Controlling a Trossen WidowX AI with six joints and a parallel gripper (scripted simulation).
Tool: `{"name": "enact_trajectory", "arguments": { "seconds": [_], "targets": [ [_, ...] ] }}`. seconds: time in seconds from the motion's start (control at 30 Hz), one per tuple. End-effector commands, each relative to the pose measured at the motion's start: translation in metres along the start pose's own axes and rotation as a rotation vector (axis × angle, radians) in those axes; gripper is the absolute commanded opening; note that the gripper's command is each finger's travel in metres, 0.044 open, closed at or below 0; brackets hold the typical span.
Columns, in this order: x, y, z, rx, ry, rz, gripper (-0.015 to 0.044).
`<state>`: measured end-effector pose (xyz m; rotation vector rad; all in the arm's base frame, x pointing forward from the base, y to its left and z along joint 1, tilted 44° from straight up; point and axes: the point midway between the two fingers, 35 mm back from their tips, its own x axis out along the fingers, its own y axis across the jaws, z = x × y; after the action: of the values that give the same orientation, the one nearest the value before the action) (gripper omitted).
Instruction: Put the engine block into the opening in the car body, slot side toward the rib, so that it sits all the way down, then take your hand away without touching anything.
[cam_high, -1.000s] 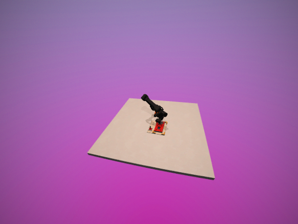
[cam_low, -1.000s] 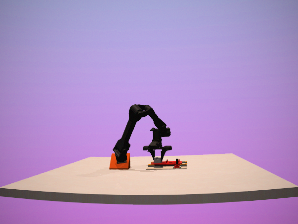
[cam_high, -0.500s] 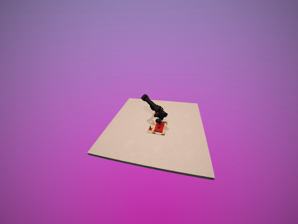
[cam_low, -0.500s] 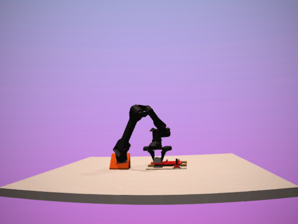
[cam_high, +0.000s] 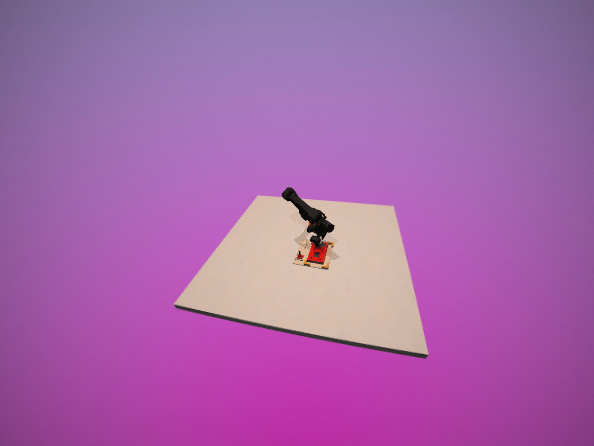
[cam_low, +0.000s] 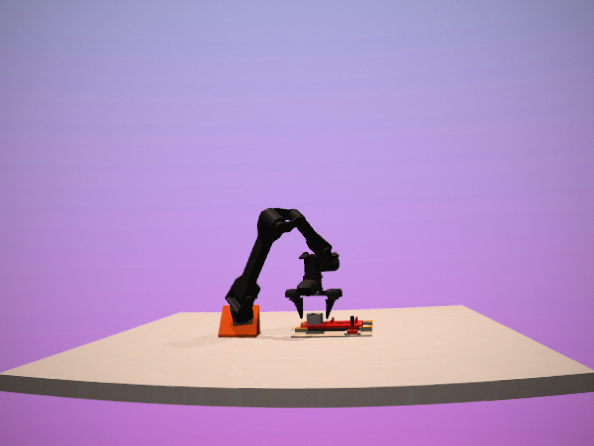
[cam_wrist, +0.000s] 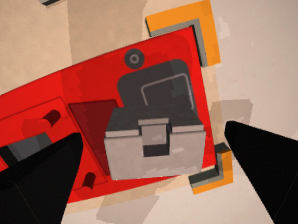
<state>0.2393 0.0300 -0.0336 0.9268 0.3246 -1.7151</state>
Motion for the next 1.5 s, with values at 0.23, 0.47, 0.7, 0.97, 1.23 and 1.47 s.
{"name": "enact_trajectory", "arguments": {
  "seconds": [0.23, 0.47, 0.7, 0.97, 1.23, 1.47],
  "targets": [
    [-0.038, 0.001, -0.002, 0.005, 0.006, 0.001, 0.044],
    [-0.034, 0.001, -0.003, -0.001, 0.006, 0.006, 0.044],
    [-0.036, 0.001, -0.003, -0.001, 0.007, 0.005, 0.044],
    [-0.049, 0.001, -0.002, 0.005, 0.007, 0.001, 0.044],
    [-0.031, 0.001, -0.002, 0.005, 0.006, 0.001, 0.044],
    [-0.019, 0.001, -0.002, 0.005, 0.007, 0.002, 0.044]
  ]
}}
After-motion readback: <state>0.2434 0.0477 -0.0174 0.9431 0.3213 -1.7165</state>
